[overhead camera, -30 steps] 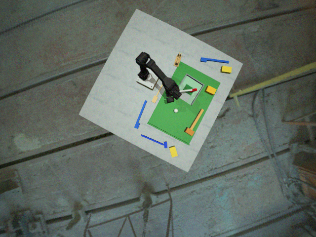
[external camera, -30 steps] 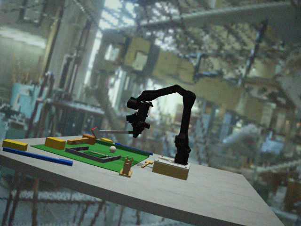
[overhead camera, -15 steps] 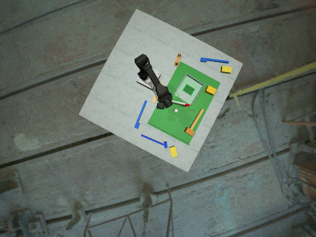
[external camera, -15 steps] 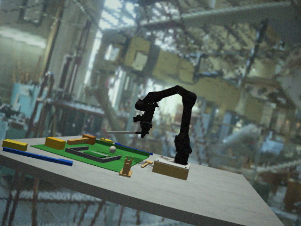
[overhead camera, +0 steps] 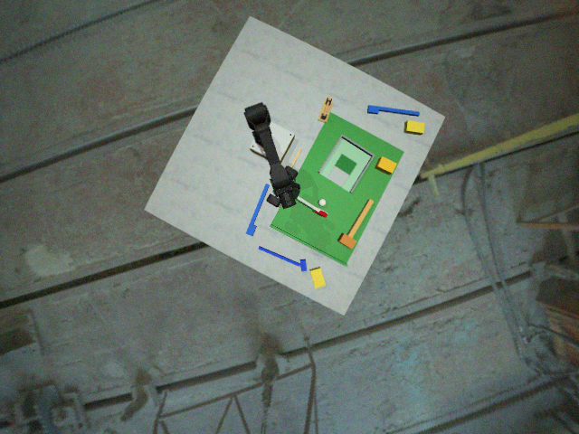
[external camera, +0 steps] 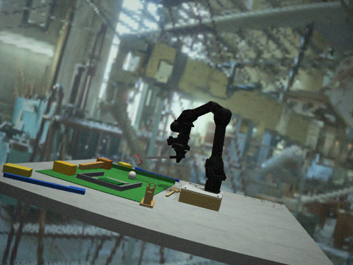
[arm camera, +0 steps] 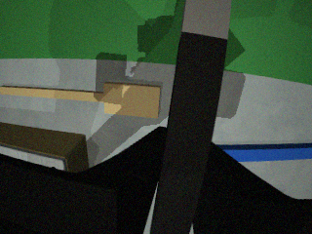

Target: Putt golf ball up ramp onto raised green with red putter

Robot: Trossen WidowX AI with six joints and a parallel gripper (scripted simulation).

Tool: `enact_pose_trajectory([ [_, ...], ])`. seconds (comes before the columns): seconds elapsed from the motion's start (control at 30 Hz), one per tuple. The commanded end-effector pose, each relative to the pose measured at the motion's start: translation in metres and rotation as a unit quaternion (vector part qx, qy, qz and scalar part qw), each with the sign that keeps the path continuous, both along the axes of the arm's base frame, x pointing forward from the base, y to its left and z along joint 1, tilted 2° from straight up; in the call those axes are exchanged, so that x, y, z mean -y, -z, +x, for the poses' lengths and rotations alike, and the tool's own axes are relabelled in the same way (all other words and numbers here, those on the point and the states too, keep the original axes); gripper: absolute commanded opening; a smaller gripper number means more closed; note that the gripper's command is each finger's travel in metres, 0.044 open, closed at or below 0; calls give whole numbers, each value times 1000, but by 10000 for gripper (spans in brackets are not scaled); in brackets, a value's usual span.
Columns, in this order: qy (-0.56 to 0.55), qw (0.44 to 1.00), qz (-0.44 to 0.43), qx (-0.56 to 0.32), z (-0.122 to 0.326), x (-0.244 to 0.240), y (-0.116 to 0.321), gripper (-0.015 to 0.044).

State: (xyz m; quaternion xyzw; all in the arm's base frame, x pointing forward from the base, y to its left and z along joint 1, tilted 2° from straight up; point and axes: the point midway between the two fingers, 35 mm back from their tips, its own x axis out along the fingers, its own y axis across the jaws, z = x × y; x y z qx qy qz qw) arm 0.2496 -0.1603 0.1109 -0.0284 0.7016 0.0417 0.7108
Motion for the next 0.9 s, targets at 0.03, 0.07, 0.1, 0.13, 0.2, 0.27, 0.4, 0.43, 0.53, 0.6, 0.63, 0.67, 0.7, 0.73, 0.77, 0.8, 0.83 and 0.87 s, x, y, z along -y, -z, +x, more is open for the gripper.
enact_pose_trajectory([
  [0.03, 17, 1000, -2, -1, -2, 6, -1, 0],
  [0.07, 17, 1000, -2, -1, -2, 6, 1, 0],
  [0.1, 17, 1000, -2, -1, -2, 6, 3, 0],
  [0.13, 17, 1000, -2, -1, -2, 6, 5, 0],
  [0.2, 17, 1000, -2, -1, -2, 6, 13, 0],
  [0.27, 17, 1000, -2, -1, -2, 6, 22, 0],
  [0.4, 17, 1000, -2, -1, -2, 6, 38, 0],
  [0.43, 17, 1000, -2, -1, -2, 6, 39, 0],
  [0.53, 17, 1000, -2, -1, -2, 6, 40, 0],
  [0.6, 17, 1000, -2, -1, -2, 6, 42, 0],
  [0.63, 17, 1000, -2, -1, -2, 6, 44, 0],
  [0.67, 17, 1000, -2, -1, -2, 6, 45, 0],
  [0.7, 17, 1000, -2, -1, -2, 6, 47, 0],
  [0.73, 17, 1000, -2, -1, -2, 6, 49, 0],
  [0.77, 17, 1000, -2, -1, -2, 6, 50, 0],
  [0.8, 17, 1000, -2, -1, -2, 6, 52, 0],
  [0.83, 17, 1000, -2, -1, -2, 6, 54, 0],
  [0.87, 17, 1000, -2, -1, -2, 6, 55, 0],
])
